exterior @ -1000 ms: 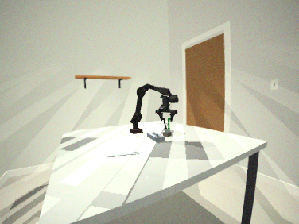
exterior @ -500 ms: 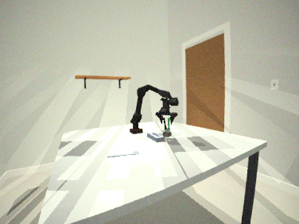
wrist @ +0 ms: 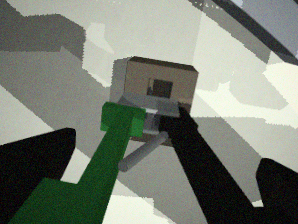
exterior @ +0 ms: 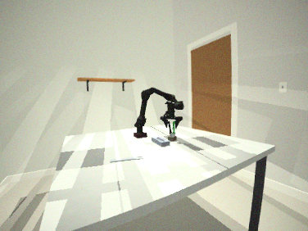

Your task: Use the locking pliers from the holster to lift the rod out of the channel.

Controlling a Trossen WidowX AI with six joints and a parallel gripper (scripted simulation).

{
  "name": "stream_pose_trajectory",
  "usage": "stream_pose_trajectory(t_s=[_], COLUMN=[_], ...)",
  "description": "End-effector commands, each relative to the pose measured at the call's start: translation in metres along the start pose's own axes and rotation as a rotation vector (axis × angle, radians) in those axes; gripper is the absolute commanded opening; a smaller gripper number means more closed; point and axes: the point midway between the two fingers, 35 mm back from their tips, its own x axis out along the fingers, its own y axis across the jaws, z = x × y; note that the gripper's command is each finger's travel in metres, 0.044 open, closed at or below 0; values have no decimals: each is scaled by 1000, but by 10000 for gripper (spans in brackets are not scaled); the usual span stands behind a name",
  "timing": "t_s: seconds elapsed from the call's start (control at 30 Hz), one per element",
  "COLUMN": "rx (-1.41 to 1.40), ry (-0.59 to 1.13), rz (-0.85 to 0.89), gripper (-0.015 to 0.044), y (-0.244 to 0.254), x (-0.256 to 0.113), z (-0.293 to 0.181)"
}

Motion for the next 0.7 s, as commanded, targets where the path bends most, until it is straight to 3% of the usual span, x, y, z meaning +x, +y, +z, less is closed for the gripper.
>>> stream_pose_trajectory(t_s=[0.0, 0.67], rx=[6, 6], ry=[4, 4], rz=[0, 0], gripper=[420, 393], y=[0, 0], x=[1, 1], z=[-1, -1])
